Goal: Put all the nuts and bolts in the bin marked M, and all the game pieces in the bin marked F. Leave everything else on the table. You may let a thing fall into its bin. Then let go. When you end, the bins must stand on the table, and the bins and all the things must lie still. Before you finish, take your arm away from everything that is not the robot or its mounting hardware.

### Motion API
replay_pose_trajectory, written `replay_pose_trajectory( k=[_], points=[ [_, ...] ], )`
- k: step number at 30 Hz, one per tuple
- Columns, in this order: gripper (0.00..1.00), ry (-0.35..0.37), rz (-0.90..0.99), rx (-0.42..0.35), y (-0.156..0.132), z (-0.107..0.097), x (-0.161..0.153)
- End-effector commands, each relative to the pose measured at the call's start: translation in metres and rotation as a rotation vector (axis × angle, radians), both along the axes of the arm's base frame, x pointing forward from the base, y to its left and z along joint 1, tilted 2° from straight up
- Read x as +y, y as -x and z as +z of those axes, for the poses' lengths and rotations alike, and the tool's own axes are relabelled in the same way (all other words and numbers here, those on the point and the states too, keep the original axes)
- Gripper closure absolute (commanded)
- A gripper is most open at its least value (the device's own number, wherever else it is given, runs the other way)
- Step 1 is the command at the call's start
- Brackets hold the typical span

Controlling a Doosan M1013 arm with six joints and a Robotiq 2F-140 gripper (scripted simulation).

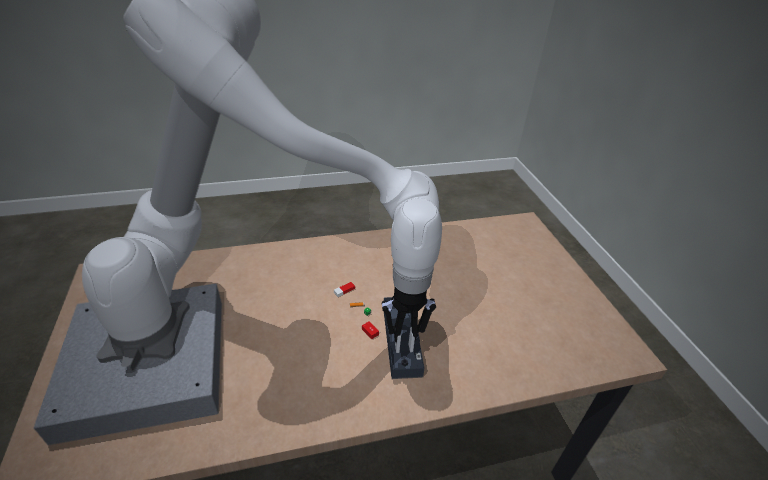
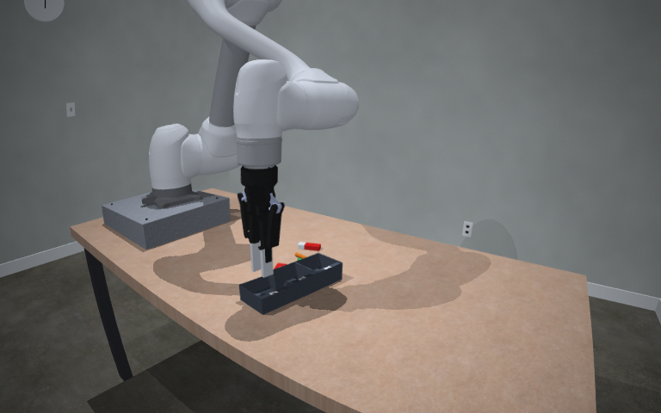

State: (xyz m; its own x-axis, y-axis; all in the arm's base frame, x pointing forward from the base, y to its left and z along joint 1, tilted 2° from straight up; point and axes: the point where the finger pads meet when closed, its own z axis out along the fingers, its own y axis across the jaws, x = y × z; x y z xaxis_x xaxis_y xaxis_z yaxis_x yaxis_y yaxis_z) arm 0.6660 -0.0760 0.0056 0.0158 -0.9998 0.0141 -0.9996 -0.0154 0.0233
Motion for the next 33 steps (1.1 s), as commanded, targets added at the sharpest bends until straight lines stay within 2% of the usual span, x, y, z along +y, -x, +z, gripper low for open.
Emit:
replay_pose_trajectory(
  k=[1,13,15,25,33],
  points=[
    [0.81,-0.004,0.137,0.002,0.009,0.001,0.021],
    [0.81,-0.015,0.687,0.01,0.049,0.005,0.112],
    [0.81,-0.015,0.687,0.01,0.049,0.005,0.112],
    [0.81,-0.017,0.705,0.01,0.082,0.009,0.189],
    [0.81,-0.017,0.705,0.01,0.084,0.009,0.191]
  ],
)
